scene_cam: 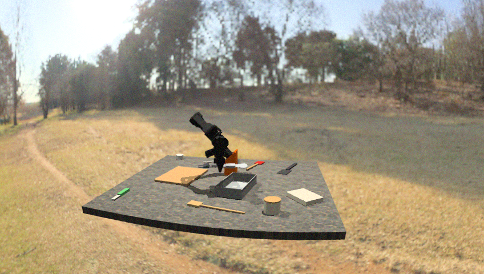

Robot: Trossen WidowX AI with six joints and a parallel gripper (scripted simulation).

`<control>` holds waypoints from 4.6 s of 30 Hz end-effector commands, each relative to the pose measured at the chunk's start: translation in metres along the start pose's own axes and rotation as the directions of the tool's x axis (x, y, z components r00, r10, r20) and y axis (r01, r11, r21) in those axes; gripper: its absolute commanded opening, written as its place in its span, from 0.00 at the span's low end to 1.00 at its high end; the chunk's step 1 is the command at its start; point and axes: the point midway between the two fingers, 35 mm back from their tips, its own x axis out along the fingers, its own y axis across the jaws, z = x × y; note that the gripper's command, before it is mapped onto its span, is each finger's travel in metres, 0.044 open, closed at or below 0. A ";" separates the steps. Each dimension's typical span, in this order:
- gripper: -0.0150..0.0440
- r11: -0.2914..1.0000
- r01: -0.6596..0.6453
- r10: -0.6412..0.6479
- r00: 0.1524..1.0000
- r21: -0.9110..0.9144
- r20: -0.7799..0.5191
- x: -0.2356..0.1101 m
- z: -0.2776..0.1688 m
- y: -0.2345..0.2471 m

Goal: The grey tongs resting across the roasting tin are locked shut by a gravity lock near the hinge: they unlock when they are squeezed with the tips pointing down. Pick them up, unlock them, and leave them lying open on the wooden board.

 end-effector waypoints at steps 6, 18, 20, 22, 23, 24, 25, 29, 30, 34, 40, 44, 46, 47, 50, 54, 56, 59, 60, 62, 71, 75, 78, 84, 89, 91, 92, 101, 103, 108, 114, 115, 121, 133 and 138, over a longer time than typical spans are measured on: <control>0.00 0.983 0.007 -0.006 1.000 -0.184 0.005 -0.001 0.049 -0.012; 0.00 0.909 0.020 -0.011 1.000 -0.416 0.022 -0.004 0.114 -0.036; 0.00 0.893 0.024 -0.013 1.000 -0.449 0.026 -0.004 0.124 -0.041; 0.00 0.887 0.025 -0.014 1.000 -0.460 0.028 -0.004 0.127 -0.043; 0.00 0.887 0.025 -0.014 1.000 -0.460 0.028 -0.004 0.127 -0.043; 0.00 0.887 0.025 -0.014 1.000 -0.460 0.028 -0.004 0.127 -0.043; 0.00 0.887 0.025 -0.014 1.000 -0.460 0.028 -0.004 0.127 -0.043; 0.00 0.879 0.025 -0.014 1.000 -0.475 0.025 -0.004 0.132 -0.046; 0.00 0.874 0.024 -0.015 1.000 -0.485 0.023 -0.004 0.135 -0.047; 0.00 0.841 0.018 -0.016 1.000 -0.540 0.009 -0.003 0.151 -0.057; 0.00 0.780 0.011 -0.015 1.000 -0.626 -0.001 -0.002 0.177 -0.076; 0.00 0.734 0.007 -0.014 1.000 -0.679 -0.005 -0.001 0.194 -0.089; 0.00 0.710 0.005 -0.014 1.000 -0.705 -0.006 -0.001 0.202 -0.096; 0.00 0.697 0.005 -0.014 1.000 -0.717 -0.007 -0.001 0.205 -0.100; 0.00 0.658 0.003 -0.013 1.000 -0.753 -0.006 -0.002 0.217 -0.111; 0.00 0.603 0.004 -0.012 1.000 -0.798 -0.004 -0.002 0.230 -0.126; 0.00 0.574 0.005 -0.011 1.000 -0.819 -0.002 -0.003 0.237 -0.134; 0.00 0.529 0.008 -0.011 1.000 -0.848 0.003 -0.004 0.246 -0.147; 0.00 0.514 0.010 -0.011 1.000 -0.858 0.005 -0.005 0.249 -0.151; 0.00 0.483 0.014 -0.012 1.000 -0.875 0.009 -0.006 0.255 -0.160; 0.00 0.333 0.039 -0.017 0.999 -0.942 0.035 -0.012 0.276 -0.199; 0.00 0.306 0.044 -0.018 0.999 -0.951 0.040 -0.014 0.279 -0.206; 0.00 0.306 0.044 -0.018 0.999 -0.951 0.040 -0.014 0.279 -0.206; 0.00 0.312 0.034 -0.008 0.999 -0.950 0.033 -0.013 0.279 -0.206; 0.00 0.349 -0.037 0.078 0.997 -0.937 -0.011 -0.010 0.275 -0.209; 0.00 0.364 -0.071 0.124 0.992 -0.929 -0.027 -0.009 0.273 -0.211; 0.00 0.371 -0.087 0.148 0.988 -0.924 -0.034 -0.009 0.272 -0.211; 0.00 0.404 -0.197 0.363 0.931 -0.893 -0.041 -0.012 0.270 -0.214; 0.00 0.406 -0.213 0.410 0.912 -0.889 -0.031 -0.014 0.270 -0.215; 0.00 0.402 -0.235 0.519 0.855 -0.885 0.008 -0.021 0.272 -0.216; 0.00 0.387 -0.233 0.633 0.770 -0.892 0.074 -0.033 0.274 -0.218; 0.00 0.384 -0.229 0.650 0.755 -0.895 0.086 -0.035 0.275 -0.219; 0.00 0.363 -0.188 0.740 0.653 -0.913 0.159 -0.051 0.276 -0.222; 0.00 0.311 -0.013 0.863 0.423 -0.950 0.277 -0.088 0.271 -0.231; 0.00 0.293 0.058 0.887 0.356 -0.954 0.294 -0.099 0.266 -0.233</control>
